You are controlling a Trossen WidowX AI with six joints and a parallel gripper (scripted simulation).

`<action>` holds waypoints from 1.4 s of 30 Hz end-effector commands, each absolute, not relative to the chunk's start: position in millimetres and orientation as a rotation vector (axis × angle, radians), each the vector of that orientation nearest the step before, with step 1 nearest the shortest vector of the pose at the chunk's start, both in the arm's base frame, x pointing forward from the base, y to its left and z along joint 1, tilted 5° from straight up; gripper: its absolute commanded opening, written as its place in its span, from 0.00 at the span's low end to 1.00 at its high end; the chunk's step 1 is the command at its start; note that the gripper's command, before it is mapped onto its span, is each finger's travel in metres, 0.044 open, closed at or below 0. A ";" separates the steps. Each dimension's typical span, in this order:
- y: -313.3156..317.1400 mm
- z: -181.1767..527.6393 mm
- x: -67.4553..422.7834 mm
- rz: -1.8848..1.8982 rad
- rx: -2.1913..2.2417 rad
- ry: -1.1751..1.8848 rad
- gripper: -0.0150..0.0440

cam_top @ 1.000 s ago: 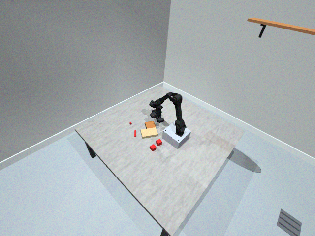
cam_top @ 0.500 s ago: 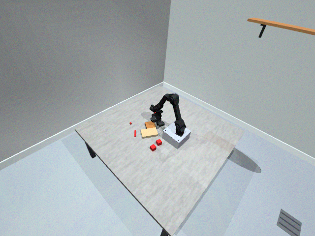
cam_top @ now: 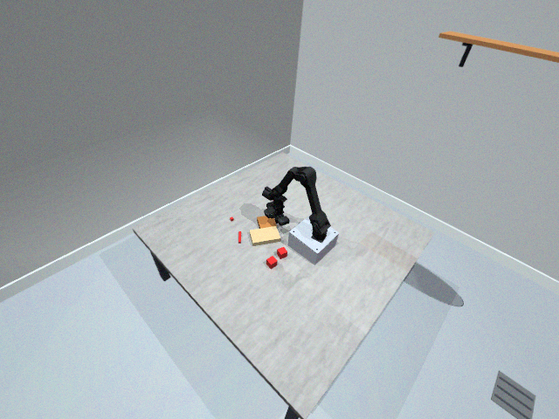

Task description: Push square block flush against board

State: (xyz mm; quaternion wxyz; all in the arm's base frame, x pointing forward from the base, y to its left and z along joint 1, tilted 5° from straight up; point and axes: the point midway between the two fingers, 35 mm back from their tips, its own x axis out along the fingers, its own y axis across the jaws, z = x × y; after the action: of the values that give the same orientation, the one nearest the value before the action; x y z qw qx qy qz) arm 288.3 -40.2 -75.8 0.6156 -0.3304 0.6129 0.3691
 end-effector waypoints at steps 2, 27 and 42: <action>-31.9 -77.9 292.3 0.856 -0.756 1.416 0.25; -59.5 -78.9 278.4 0.854 -0.757 1.418 0.25; -72.9 -59.8 274.3 0.854 -0.755 1.418 0.25</action>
State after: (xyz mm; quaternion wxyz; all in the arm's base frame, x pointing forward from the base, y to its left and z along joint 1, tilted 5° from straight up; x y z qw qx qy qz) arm 269.0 -71.5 -76.9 0.6105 -0.3233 0.6187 0.3742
